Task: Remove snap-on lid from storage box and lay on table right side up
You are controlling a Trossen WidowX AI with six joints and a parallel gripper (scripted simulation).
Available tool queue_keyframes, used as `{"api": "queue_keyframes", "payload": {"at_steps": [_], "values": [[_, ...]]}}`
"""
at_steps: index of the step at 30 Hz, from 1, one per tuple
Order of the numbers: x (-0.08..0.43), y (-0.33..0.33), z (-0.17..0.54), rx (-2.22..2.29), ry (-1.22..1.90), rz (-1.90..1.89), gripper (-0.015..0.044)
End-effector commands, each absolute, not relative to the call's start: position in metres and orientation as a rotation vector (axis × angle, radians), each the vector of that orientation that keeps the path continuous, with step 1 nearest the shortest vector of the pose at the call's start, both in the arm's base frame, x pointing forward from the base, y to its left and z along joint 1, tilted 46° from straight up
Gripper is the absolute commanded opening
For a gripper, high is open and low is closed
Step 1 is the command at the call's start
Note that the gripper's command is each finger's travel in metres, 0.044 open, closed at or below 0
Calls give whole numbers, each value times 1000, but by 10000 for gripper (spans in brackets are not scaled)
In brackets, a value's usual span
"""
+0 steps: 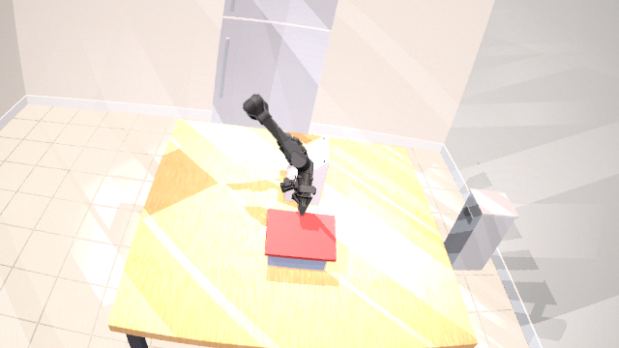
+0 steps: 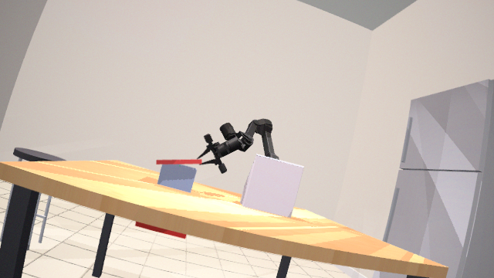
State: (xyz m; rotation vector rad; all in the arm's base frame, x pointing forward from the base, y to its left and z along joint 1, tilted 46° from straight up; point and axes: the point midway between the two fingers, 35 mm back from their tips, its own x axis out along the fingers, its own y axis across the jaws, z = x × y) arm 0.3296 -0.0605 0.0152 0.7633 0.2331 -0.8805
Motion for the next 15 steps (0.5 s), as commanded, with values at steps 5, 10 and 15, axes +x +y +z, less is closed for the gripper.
{"api": "queue_keyframes", "payload": {"at_steps": [5,10,15], "values": [[338,-50,28,773,223,-865,0],[342,-46,32,773,223,-865,0],[346,-42,37,774,223,-864,0]]}}
